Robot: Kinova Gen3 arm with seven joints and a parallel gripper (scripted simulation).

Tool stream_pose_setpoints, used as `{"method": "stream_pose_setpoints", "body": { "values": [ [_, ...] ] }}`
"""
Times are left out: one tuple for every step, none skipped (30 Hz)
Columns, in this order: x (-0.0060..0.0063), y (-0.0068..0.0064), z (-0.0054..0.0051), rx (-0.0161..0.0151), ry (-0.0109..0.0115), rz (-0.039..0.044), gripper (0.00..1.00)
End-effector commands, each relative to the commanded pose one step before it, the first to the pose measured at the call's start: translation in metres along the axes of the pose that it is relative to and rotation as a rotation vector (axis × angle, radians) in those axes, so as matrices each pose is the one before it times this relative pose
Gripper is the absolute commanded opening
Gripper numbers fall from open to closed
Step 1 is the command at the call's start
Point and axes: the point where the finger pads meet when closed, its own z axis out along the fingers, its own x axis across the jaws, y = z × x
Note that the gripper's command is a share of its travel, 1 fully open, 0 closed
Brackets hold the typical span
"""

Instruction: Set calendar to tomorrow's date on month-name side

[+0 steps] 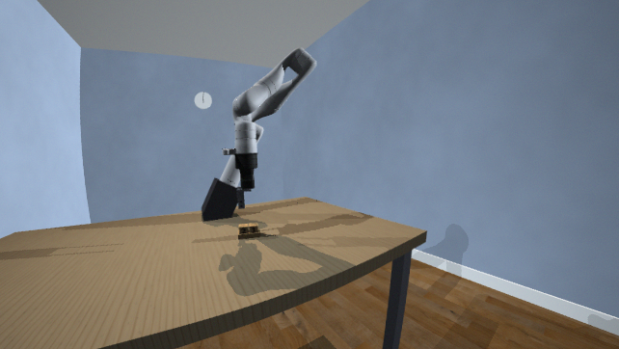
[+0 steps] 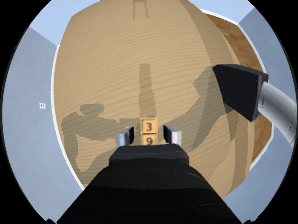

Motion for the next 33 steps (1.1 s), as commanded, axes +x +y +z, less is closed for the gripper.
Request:
{"method": "stream_pose_setpoints", "body": {
  "values": [
    [-0.00085,-0.00007,-0.00279,0.0001,-0.00271,-0.00014,1.0],
    [0.0,0.0,0.0,0.0,0.0,0.0,1.0],
    [0.0,0.0,0.0,0.0,0.0,0.0,1.0],
    [0.00001,0.0,-0.00166,0.00001,0.0,0.0,1.0],
    [0.0,0.0,-0.00212,0.0,0.0,0.0,1.0],
    [0.0,0.0,-0.00259,0.0,0.0,0.0,1.0],
    [-0.00001,0.0,-0.00302,0.0,0.0,0.0,1.0],
    [0.0,0.0,-0.00342,0.0,0.0,0.0,1.0],
    [0.00001,0.0,-0.00377,0.0,0.0,0.0,1.0],
    [0.0,0.0,-0.00405,0.0,0.0,0.0,1.0],
    [0.0,0.0,-0.00427,0.0,0.0,0.0,1.0],
    [0.0,0.0,-0.00441,0.0,0.0,0.0,1.0],
    [0.0,0.0,-0.00448,0.0,0.0,0.0,1.0],
    [0.0,0.0,-0.00446,0.0,0.0,0.0,1.0],
    [0.0,0.0,-0.00437,0.0,0.0,0.0,1.0],
    [0.0,0.0,-0.00421,0.0,0.0,0.0,1.0],
    [0.0,0.0,-0.00397,0.0,0.0,0.0,1.0],
    [0.0,0.0,-0.00367,0.0,0.0,0.0,1.0],
    [0.0,0.0,0.0,0.0,0.0,0.0,1.0],
    [0.0,0.0,0.0,0.0,0.0,0.0,1.0],
    [-0.00001,0.0,-0.00332,0.0,0.0,0.0,1.0],
    [0.0,0.0,-0.00292,0.0,0.0,0.0,1.0],
    [0.0,0.0,-0.00249,0.0,0.0,0.0,1.0],
    [0.0,0.0,-0.00204,0.0,0.0,0.0,1.0],
    [0.0,0.0,-0.00158,0.0,0.0,0.0,1.0],
    [0.0,0.0,-0.00115,0.0,0.0,0.0,1.0],
    [0.0,0.0,-0.00075,0.0,0.0,0.0,1.0],
    [0.0,0.0,-0.00042,0.0,0.0,0.0,1.0],
    [0.0,0.0,-0.00016,0.0,0.0,0.0,1.0],
    [0.0,0.0,-0.00002,0.0,0.0,0.0,1.0],
    [0.0,0.0,0.0,0.0,0.0,0.0,1.0],
    [0.0,0.0,0.0,0.0,0.0,0.0,1.0],
    [0.0,0.0,0.0,0.0,0.0,0.0,1.0]
  ]
}}
